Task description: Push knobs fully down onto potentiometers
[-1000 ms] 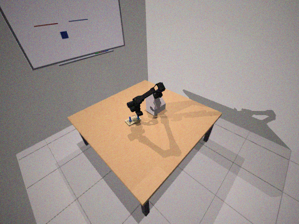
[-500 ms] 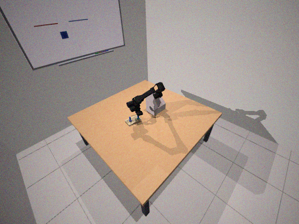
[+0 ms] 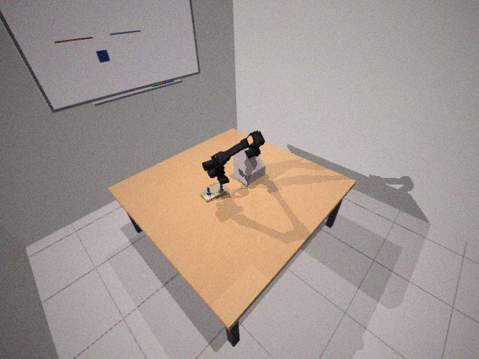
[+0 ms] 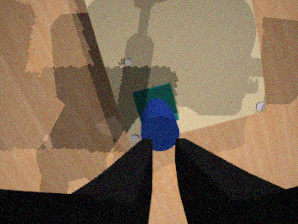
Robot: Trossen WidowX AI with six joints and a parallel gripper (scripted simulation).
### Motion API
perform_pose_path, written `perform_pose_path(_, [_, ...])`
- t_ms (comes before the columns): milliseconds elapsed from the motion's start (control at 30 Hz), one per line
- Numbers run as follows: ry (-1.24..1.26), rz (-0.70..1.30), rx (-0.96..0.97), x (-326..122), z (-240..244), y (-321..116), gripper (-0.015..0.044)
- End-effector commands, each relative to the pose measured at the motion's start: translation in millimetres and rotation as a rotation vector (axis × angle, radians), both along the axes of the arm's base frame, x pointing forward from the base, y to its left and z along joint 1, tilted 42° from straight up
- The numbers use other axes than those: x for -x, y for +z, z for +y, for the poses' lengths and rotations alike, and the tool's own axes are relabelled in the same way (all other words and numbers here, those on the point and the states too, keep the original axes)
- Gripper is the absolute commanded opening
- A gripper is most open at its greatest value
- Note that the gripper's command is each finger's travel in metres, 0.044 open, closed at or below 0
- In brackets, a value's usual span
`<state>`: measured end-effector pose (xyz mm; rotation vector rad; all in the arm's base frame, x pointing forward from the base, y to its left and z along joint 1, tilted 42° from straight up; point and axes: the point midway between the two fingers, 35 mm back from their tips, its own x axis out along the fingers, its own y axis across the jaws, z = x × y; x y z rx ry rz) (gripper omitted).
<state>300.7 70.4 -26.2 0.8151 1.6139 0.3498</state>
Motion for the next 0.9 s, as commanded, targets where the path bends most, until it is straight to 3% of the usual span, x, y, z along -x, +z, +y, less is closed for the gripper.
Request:
perform_pose_path(0, [-0.001,0.002,0.000,0.5,0.1,-0.7,0.0131])
perform_pose_path(100, [-0.001,0.002,0.000,0.5,0.1,-0.7,0.0210])
perform_pose_path(367, [-0.023,-0.050,0.037,-19.7,-14.7,1.7,0.0000])
perform_pose_path(700, [-0.002,-0.022,0.014,-83.3,-45.9,14.8,0.0000])
perform_pose_path(867, [0.002,-0.018,0.010,-91.6,-49.6,14.8,0.0000])
